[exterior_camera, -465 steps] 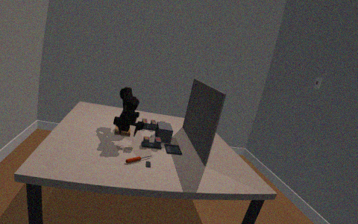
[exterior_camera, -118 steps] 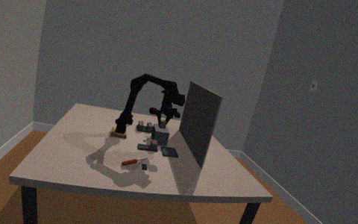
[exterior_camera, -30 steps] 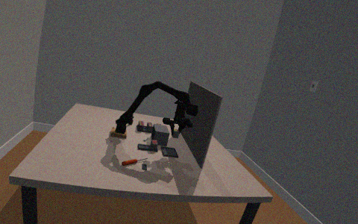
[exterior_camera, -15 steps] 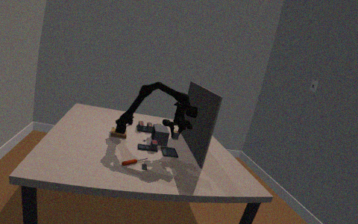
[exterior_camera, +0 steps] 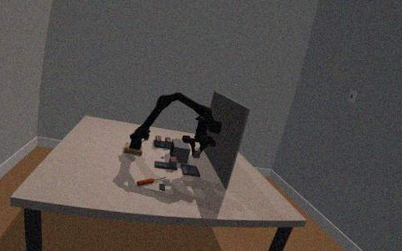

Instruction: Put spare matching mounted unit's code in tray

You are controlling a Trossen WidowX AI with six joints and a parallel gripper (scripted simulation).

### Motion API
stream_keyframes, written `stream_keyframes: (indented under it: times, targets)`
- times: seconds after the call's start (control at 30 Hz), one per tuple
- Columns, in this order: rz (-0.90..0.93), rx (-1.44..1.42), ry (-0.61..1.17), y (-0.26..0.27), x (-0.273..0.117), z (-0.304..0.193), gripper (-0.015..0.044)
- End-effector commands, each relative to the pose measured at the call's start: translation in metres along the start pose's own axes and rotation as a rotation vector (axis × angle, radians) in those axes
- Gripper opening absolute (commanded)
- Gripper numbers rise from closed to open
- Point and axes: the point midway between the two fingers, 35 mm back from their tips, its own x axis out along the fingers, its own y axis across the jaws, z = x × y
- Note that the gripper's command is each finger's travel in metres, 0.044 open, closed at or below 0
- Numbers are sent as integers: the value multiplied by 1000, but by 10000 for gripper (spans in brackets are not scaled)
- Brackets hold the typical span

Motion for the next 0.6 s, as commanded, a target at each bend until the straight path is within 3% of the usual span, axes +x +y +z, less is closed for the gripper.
stream_keyframes:
  times: [0.0,0.57]
  targets:
    - [-7,4,2,-1,6,-1,0]
    - [-7,4,2,-2,17,-1,0]
